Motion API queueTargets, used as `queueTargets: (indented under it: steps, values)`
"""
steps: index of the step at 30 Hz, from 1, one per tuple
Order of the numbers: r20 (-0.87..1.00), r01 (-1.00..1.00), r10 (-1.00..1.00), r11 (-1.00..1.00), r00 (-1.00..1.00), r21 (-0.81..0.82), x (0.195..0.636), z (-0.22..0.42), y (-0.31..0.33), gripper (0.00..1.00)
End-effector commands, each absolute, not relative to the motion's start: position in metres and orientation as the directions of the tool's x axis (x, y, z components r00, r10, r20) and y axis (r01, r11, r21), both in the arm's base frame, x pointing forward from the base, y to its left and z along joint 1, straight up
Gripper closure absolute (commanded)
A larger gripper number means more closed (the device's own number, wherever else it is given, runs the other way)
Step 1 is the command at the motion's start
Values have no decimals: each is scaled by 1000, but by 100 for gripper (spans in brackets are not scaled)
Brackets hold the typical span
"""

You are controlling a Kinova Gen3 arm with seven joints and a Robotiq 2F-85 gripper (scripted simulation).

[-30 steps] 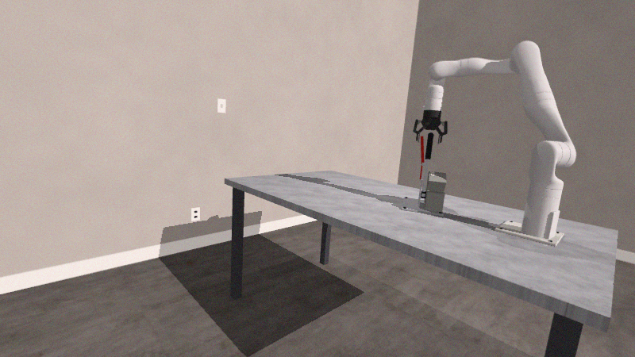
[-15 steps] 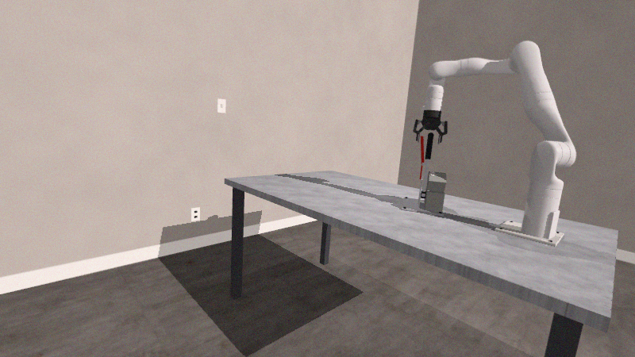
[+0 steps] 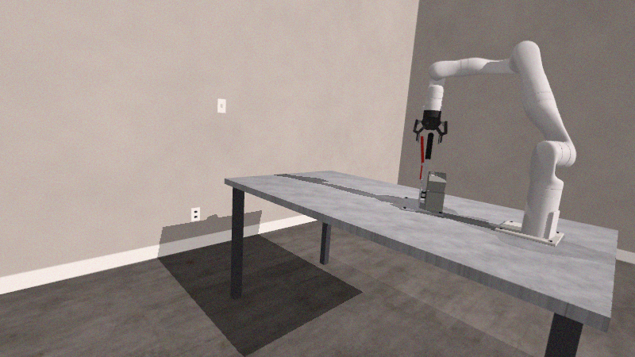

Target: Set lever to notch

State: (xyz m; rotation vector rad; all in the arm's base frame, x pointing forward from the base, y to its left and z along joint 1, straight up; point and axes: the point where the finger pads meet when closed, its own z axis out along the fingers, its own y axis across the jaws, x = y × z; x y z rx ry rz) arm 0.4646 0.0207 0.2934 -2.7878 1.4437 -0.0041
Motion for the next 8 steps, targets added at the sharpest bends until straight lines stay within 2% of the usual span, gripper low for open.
queueTargets:
  steps: [1, 8]
  values:
    - [2, -817, -817, -577, 577, -5, 465, 294, 21, 1]
    - [3, -817, -817, -577, 577, -5, 465, 296, 21, 1]
